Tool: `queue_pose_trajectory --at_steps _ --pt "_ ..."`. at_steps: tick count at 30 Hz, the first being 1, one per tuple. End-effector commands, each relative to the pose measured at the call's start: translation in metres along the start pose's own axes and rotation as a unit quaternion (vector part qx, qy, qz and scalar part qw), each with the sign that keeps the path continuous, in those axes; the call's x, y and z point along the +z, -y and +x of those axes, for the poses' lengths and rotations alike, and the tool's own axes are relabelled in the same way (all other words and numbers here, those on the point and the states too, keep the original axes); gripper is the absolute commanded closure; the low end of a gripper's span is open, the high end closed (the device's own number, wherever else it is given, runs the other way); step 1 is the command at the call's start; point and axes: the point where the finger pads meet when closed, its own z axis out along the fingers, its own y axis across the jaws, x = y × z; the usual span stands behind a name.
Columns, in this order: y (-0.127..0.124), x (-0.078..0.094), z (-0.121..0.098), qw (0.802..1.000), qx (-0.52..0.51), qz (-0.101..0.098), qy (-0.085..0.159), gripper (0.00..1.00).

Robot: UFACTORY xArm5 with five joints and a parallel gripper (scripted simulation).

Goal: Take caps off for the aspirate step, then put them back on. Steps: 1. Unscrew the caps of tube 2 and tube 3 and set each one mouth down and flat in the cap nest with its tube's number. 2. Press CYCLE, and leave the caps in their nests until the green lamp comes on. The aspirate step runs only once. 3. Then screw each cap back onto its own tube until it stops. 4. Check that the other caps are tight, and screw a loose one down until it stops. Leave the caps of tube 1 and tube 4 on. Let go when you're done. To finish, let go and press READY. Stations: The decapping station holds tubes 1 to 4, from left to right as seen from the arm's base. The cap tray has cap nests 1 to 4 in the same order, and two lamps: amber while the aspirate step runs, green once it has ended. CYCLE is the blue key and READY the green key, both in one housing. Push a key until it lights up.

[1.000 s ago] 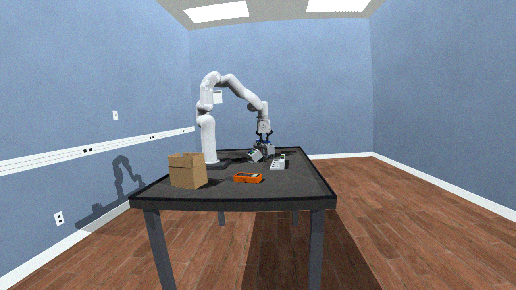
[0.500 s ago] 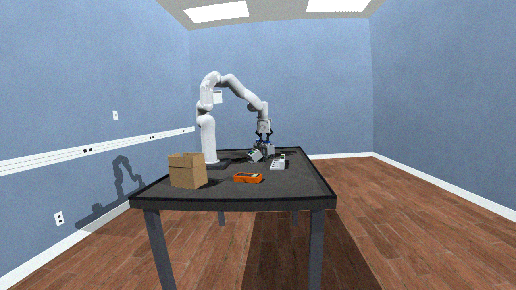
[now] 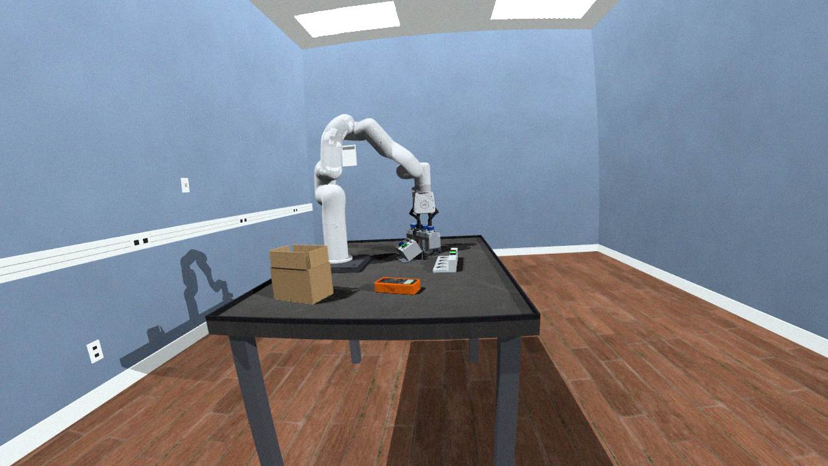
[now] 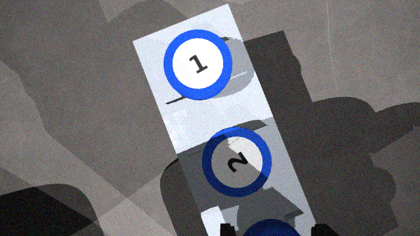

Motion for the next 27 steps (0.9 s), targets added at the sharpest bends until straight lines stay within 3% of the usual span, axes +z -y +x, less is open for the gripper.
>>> queue_pose_trajectory --at_steps 1,7,9,13,21,27 --pt "-0.0010 -0.0012 0.0004 0.990 -0.139 -0.004 0.005 0.54" --pt "-0.0010 -0.0012 0.0004 0.973 -0.231 -0.003 0.005 0.54" --pt "-0.0010 -0.0012 0.0004 0.949 -0.317 -0.003 0.006 0.54" --pt "-0.0010 -0.0012 0.0004 0.920 -0.391 -0.002 0.006 0.54" --pt "-0.0010 -0.0012 0.0004 0.835 -0.550 -0.001 0.007 0.54" --pt "-0.0010 -0.0012 0.0004 0.835 -0.550 -0.001 0.007 0.54"
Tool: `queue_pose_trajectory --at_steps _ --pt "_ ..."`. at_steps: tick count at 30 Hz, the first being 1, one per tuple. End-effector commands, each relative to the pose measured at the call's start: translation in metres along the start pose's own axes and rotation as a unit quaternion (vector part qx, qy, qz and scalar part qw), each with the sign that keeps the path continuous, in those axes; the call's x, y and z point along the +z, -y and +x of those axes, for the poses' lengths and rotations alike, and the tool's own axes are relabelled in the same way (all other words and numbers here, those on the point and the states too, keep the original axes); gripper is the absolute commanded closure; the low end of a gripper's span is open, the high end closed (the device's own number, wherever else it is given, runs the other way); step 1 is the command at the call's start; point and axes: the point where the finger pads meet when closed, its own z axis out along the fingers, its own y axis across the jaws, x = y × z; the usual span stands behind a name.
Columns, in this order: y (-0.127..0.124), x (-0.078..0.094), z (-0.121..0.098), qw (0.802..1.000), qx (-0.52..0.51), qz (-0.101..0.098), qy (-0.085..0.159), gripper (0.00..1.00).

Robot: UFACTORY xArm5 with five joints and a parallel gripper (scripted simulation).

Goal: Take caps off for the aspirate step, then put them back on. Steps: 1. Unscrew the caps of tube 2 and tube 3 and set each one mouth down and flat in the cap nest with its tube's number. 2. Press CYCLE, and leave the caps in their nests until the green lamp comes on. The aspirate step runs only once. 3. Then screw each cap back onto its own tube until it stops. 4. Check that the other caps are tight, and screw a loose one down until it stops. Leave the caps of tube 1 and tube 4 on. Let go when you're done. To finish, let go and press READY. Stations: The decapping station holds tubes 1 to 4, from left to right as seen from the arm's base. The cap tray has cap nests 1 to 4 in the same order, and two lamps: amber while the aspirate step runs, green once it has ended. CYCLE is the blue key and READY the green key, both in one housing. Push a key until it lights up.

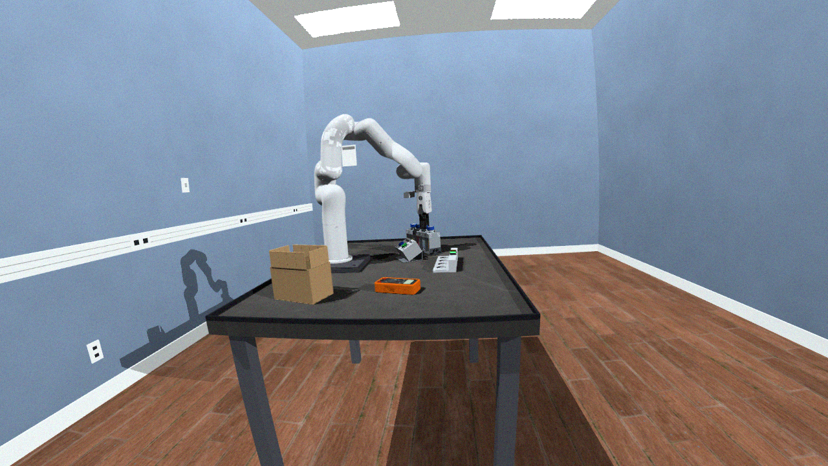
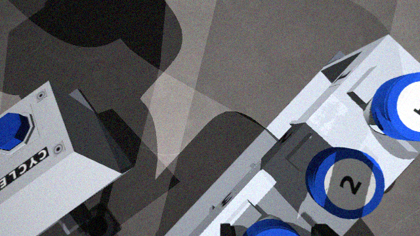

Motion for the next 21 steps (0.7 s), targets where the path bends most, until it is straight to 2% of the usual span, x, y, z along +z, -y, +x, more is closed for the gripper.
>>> queue_pose_trajectory --at_steps 1,2,16,21 --pt "-0.0008 -0.0012 -0.0007 1.000 -0.015 0.003 0.006 0.54" --pt "-0.0008 -0.0012 -0.0007 1.000 -0.015 0.003 0.006 1.00" --pt "-0.0008 -0.0012 -0.0007 1.000 -0.015 0.003 0.006 1.00" --pt "-0.0008 -0.0010 -0.0007 0.994 0.110 0.002 0.006 1.00"
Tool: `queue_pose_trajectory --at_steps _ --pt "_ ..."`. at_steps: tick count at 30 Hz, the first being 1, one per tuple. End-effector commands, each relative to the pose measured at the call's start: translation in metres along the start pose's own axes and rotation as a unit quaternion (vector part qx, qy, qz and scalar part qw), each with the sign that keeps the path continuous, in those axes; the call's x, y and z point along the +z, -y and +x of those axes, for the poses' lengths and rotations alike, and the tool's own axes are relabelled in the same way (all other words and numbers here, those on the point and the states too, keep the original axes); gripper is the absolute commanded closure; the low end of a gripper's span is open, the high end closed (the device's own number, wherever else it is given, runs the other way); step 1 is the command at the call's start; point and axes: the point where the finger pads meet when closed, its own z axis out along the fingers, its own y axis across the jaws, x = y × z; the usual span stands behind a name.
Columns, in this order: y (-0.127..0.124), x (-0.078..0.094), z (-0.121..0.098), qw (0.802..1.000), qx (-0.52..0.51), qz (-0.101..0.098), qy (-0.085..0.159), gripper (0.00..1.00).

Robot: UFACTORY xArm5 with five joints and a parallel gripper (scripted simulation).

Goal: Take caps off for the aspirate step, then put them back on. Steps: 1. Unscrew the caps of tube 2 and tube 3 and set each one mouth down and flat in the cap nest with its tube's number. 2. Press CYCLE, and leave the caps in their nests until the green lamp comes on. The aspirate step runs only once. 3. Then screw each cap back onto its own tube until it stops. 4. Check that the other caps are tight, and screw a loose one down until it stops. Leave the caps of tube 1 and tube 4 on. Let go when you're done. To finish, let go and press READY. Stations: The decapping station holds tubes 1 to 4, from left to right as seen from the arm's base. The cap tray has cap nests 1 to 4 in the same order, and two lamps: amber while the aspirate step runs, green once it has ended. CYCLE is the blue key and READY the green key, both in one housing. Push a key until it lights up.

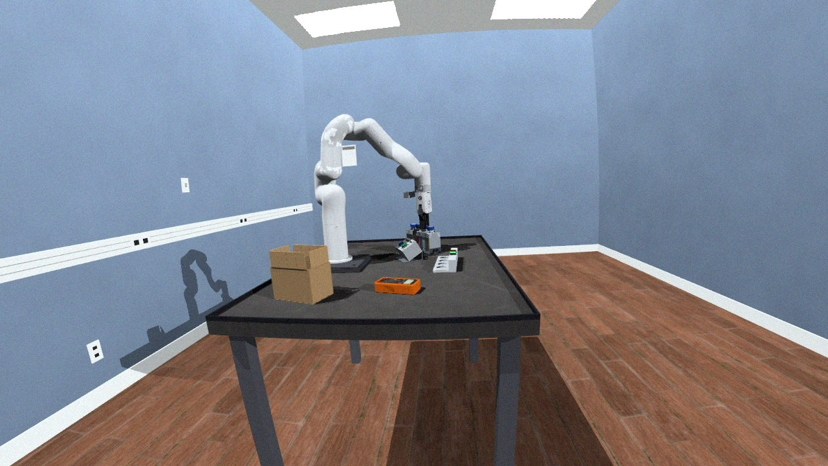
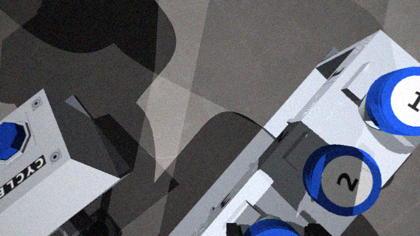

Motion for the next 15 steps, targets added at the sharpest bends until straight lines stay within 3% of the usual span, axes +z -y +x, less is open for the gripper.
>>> queue_pose_trajectory --at_steps 1,8,10,15 --pt "-0.0009 -0.0009 -0.0007 0.993 0.116 0.002 0.006 1.00" --pt "-0.0009 -0.0006 -0.0007 0.959 0.283 0.001 0.006 1.00" --pt "-0.0009 -0.0006 -0.0007 0.959 0.283 0.001 0.006 1.00" --pt "-0.0009 -0.0004 -0.0007 0.915 0.404 0.000 0.007 1.00"
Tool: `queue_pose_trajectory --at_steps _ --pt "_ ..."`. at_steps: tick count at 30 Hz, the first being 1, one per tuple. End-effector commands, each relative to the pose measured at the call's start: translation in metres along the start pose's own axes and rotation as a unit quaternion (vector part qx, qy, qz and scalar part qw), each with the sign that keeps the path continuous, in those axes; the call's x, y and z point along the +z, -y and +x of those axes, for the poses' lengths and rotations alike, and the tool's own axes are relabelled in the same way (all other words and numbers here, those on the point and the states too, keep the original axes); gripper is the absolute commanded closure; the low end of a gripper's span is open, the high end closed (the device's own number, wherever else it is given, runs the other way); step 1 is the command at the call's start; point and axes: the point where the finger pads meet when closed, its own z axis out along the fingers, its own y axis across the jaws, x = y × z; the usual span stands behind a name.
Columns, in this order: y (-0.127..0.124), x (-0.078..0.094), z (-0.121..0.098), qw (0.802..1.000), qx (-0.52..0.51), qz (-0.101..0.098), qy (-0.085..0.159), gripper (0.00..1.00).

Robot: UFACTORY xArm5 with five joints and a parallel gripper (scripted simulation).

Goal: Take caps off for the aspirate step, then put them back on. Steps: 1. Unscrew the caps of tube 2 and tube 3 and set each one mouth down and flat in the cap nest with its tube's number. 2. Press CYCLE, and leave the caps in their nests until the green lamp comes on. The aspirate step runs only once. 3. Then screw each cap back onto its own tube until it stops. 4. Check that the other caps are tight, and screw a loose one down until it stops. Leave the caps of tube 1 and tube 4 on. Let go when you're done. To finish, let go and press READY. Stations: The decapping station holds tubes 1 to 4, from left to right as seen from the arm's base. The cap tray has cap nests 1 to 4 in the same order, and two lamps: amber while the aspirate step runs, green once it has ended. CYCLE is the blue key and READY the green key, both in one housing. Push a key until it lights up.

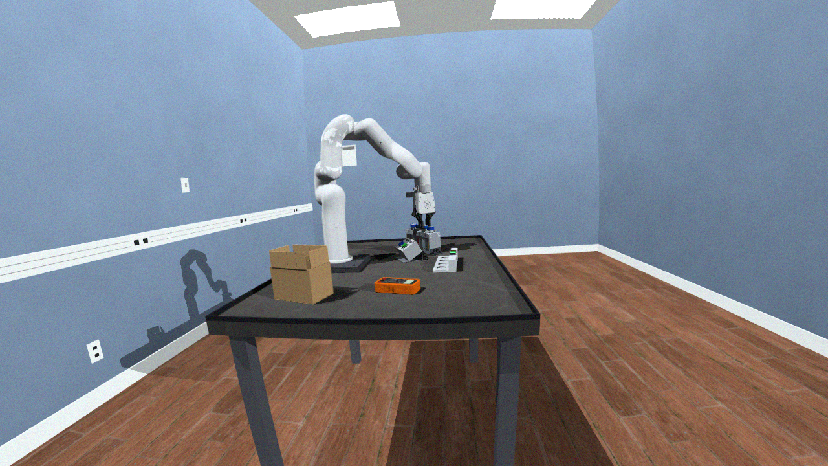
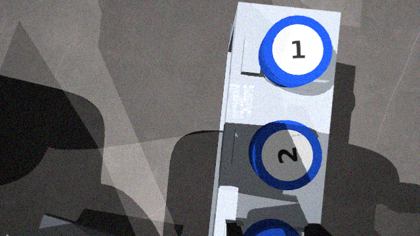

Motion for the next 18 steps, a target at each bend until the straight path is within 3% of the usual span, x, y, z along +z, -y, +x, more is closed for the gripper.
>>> queue_pose_trajectory --at_steps 1,10,12,15,18 --pt "-0.0010 -0.0007 -0.0001 0.991 0.133 -0.001 0.006 1.00" --pt "-0.0010 -0.0004 -0.0001 0.941 0.340 -0.002 0.005 1.00" --pt "-0.0010 -0.0004 -0.0001 0.941 0.340 -0.002 0.005 1.00" --pt "-0.0010 -0.0002 -0.0001 0.908 0.418 -0.003 0.006 1.00" --pt "-0.0010 -0.0002 -0.0001 0.903 0.429 -0.003 0.006 1.00"
